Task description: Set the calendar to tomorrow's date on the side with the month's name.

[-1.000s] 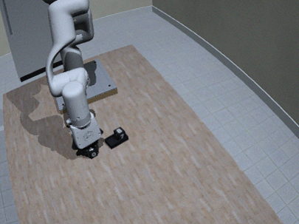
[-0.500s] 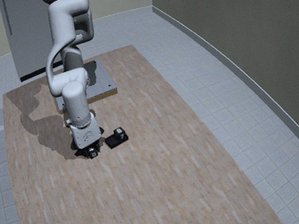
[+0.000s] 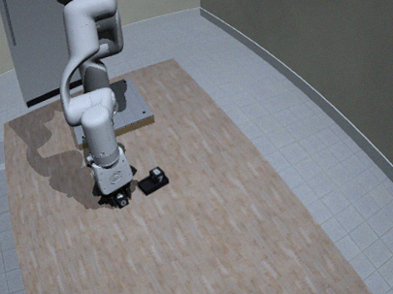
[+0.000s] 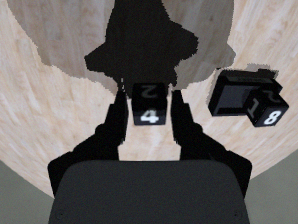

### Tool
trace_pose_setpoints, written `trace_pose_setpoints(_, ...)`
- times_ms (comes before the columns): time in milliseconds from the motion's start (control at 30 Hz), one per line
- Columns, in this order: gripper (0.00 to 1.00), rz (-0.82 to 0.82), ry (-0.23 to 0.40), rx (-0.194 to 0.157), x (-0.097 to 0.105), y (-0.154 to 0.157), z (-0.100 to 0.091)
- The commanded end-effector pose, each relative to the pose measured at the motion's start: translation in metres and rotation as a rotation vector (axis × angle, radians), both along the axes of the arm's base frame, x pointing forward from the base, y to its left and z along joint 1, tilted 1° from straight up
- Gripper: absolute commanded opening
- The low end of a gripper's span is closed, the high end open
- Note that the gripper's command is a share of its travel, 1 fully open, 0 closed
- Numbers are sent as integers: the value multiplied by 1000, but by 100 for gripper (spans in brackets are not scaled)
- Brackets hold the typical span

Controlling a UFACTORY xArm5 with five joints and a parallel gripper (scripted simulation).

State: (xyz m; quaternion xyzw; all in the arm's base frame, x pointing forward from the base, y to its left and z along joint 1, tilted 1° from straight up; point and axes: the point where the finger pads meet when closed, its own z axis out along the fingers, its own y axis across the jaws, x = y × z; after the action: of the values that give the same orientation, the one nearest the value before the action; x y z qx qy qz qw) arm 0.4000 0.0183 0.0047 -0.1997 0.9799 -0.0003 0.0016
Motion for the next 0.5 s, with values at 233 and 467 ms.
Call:
trace_pose_setpoints(233, 49, 0, -3, 0, 1, 1, 37)
trace_pose_setpoints(467, 49, 0, -3, 0, 1, 2, 73)
